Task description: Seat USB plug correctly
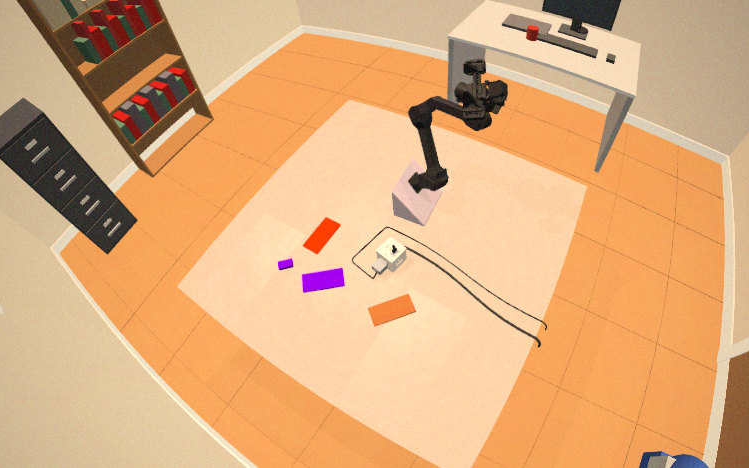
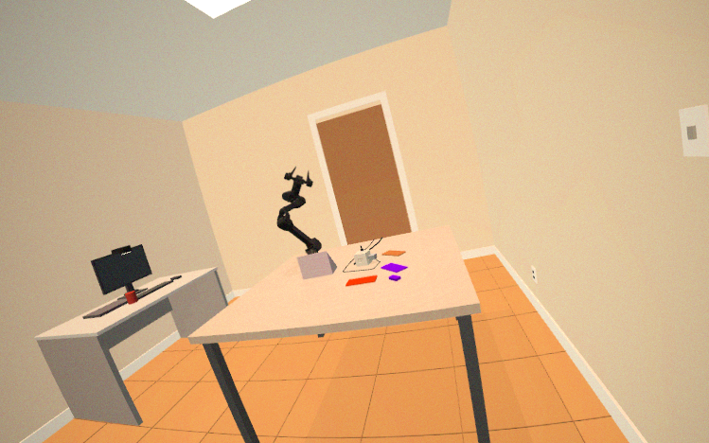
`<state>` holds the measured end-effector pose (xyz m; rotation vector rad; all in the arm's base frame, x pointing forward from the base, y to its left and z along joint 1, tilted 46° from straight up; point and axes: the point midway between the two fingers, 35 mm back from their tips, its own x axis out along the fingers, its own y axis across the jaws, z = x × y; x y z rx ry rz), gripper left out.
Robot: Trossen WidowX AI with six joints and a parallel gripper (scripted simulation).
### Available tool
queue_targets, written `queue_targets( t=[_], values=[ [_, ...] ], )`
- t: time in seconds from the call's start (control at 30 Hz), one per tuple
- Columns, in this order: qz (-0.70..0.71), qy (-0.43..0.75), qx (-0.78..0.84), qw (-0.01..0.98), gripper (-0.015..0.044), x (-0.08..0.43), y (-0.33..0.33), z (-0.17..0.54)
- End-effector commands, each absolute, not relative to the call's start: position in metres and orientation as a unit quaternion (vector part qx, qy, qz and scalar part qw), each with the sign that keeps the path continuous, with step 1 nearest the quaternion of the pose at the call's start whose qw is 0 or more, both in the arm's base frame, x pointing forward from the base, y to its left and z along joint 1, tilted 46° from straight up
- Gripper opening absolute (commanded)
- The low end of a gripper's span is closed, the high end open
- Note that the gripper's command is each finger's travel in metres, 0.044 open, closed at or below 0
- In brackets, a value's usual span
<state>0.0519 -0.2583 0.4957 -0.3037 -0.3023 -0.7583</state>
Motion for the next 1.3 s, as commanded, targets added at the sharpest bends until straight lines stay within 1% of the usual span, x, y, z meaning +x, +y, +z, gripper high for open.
queue_targets(
  t=[0.0,0.03,0.13,0.3,0.5,0.67,0.83,1.03,1.13,1.27],
  values=[
    [-0.370,-0.152,-0.149,0.904,0.0426,0.051,-0.256,0.499],
    [-0.376,-0.167,-0.155,0.898,0.0440,0.047,-0.247,0.510],
    [-0.388,-0.250,-0.194,0.866,0.0440,0.038,-0.192,0.560],
    [-0.352,-0.339,-0.243,0.838,0.0440,0.048,-0.113,0.604],
    [-0.256,-0.378,-0.297,0.838,0.0440,0.100,-0.016,0.615],
    [-0.162,-0.360,-0.345,0.851,0.0440,0.168,0.051,0.598],
    [-0.036,-0.284,-0.366,0.886,0.0440,0.247,0.099,0.548],
    [0.105,-0.116,-0.296,0.942,0.0440,0.334,0.123,0.452],
    [0.150,-0.009,-0.238,0.960,0.0440,0.366,0.121,0.395],
    [0.175,0.177,-0.092,0.964,0.0440,0.391,0.107,0.309]
  ],
)
